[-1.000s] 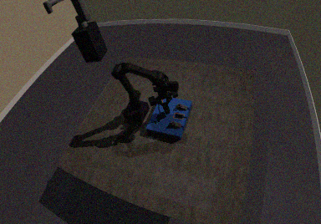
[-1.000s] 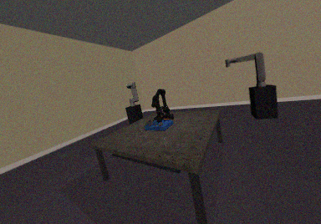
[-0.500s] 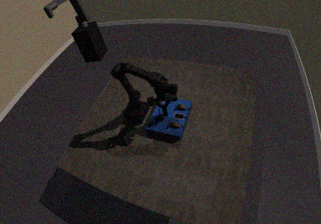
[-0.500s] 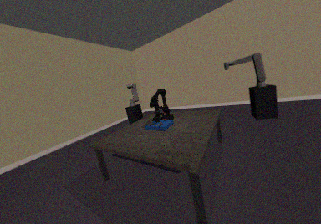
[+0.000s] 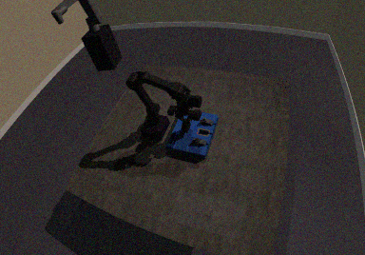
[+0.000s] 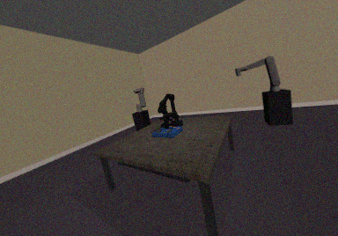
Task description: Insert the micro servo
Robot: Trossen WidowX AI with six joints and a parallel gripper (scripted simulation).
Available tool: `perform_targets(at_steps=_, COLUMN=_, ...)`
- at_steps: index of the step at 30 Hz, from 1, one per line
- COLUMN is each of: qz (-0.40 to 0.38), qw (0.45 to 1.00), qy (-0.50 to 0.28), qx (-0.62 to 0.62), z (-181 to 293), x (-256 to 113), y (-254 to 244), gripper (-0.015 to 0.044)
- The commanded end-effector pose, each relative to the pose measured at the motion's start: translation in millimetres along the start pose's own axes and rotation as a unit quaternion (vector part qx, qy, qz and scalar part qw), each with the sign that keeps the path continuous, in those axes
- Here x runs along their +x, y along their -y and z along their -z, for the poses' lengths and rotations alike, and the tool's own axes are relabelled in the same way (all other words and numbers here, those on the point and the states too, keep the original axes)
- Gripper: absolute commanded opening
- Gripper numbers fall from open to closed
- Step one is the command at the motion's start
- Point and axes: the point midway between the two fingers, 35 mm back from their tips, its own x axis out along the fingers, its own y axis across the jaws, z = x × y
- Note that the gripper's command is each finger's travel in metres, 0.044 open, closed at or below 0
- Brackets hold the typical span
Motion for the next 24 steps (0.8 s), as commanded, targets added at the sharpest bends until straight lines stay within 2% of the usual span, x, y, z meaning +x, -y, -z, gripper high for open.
perform_targets(at_steps=1, qz=0.004, qw=0.998, qy=0.002, qx=0.062, z=-0.3, x=-2.0, y=0.0, gripper=0.0000)
perform_targets(at_steps=12, qz=0.003, qw=0.969, qy=0.003, qx=0.249, z=-0.3, x=-2.0, y=0.0, gripper=0.0000)
perform_targets(at_steps=24, qz=0.003, qw=0.897, qy=0.003, qx=0.442, z=-0.3, x=-2.0, y=0.0, gripper=0.0000)
